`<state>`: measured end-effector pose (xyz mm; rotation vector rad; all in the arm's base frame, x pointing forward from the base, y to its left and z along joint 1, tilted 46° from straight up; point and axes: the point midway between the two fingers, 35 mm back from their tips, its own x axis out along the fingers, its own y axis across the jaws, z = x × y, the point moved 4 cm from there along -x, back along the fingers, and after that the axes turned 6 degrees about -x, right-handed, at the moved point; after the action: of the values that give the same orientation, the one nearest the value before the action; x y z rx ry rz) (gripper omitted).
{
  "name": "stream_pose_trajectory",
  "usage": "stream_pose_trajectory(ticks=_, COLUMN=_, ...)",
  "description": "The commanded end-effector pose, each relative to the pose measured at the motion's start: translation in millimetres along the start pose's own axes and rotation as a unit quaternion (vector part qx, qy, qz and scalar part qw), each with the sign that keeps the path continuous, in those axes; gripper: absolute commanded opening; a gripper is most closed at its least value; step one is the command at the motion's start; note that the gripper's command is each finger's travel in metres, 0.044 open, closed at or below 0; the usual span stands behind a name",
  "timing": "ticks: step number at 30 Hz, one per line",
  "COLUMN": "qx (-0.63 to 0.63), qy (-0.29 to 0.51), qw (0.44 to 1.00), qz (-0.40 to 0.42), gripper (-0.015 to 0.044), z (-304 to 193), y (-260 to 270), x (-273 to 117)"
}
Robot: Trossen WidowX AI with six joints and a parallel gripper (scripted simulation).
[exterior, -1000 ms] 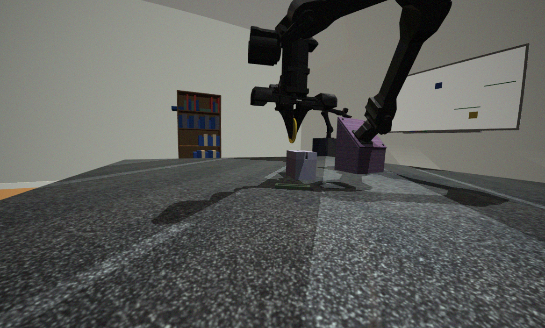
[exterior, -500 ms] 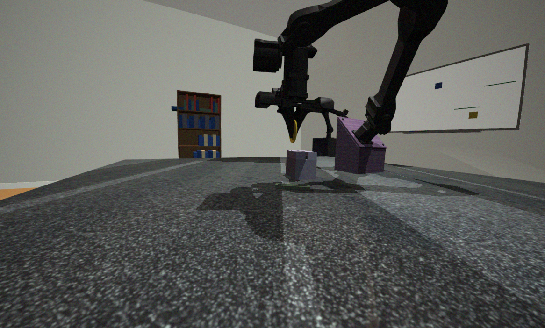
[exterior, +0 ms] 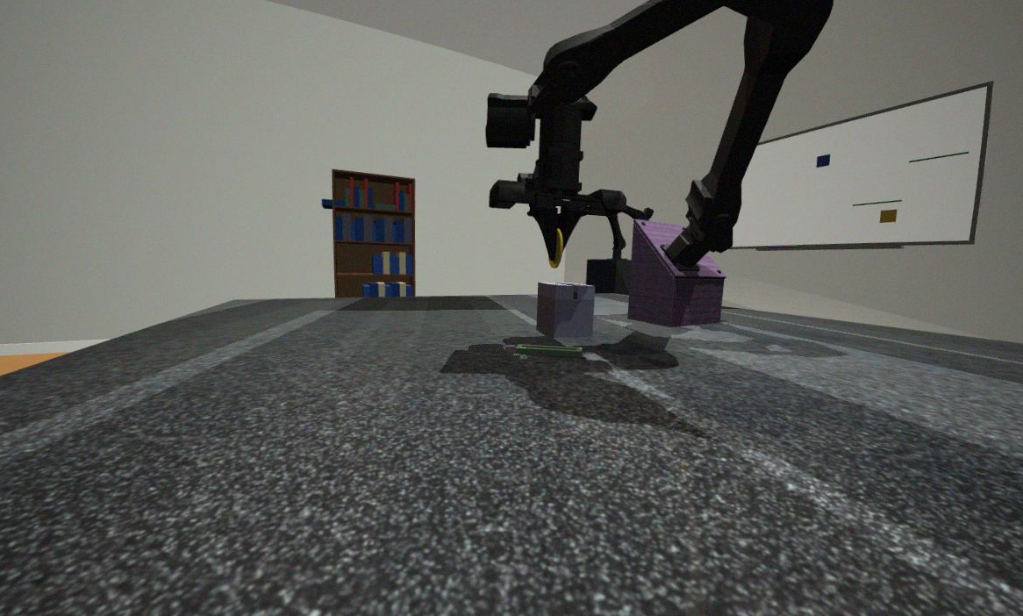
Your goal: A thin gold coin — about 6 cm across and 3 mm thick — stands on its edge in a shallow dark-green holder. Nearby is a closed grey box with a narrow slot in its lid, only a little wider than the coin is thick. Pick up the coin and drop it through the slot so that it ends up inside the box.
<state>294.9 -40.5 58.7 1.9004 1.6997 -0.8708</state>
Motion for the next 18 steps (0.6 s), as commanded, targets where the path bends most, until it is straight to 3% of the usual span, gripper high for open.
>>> stream_pose_trajectory(ticks=1, qx=0.000, qy=0.000, qw=1.000, qz=-0.003, gripper=0.0000, z=8, y=-8, x=2)
stream_pose_trajectory(ticks=18, qx=0.000, qy=0.003, qw=1.000, qz=-0.003, gripper=0.0000, z=31, y=-30, x=3)
